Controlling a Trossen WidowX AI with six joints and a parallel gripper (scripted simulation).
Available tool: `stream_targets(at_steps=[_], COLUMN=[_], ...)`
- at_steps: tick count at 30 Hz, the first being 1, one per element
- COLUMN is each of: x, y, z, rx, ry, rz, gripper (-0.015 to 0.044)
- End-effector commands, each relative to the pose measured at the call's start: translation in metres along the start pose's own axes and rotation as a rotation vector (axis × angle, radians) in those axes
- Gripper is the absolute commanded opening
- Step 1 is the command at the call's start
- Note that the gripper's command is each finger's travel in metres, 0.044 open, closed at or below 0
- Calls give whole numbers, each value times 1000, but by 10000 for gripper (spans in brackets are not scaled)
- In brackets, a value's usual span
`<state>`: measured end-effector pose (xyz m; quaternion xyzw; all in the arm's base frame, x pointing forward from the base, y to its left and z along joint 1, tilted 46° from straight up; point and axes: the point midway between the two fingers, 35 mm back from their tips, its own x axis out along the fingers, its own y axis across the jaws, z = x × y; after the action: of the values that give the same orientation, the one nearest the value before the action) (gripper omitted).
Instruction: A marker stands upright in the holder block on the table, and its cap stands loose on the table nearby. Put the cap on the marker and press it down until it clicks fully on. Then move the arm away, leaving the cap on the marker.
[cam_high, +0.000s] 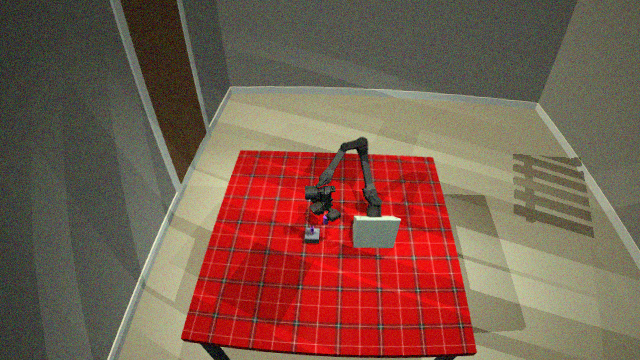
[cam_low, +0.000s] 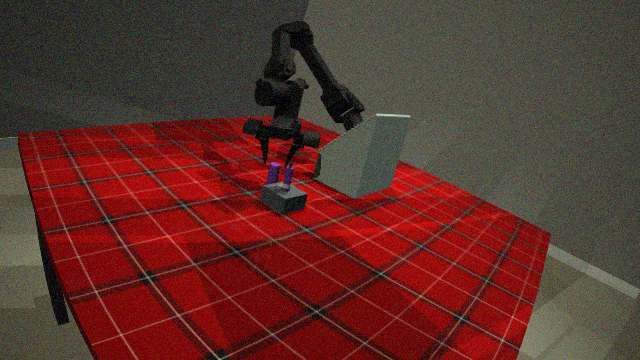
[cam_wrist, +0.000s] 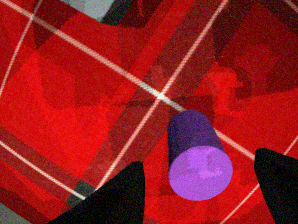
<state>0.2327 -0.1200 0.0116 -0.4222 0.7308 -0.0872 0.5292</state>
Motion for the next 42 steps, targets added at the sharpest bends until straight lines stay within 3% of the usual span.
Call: stream_targets(at_steps=[1,19,23,32,35,42], x=[8,34,34,34,31,15], y=[1,1,0,0,0,0], z=[-2,-4,-4,-4,-3,-1], rx=[-10,-10,-10,-10,-10,-10], ry=[6,9,9,9,9,6], rz=[-3,-6,-6,-6,-5,-3], gripper=[238,238,133,73,0,0])
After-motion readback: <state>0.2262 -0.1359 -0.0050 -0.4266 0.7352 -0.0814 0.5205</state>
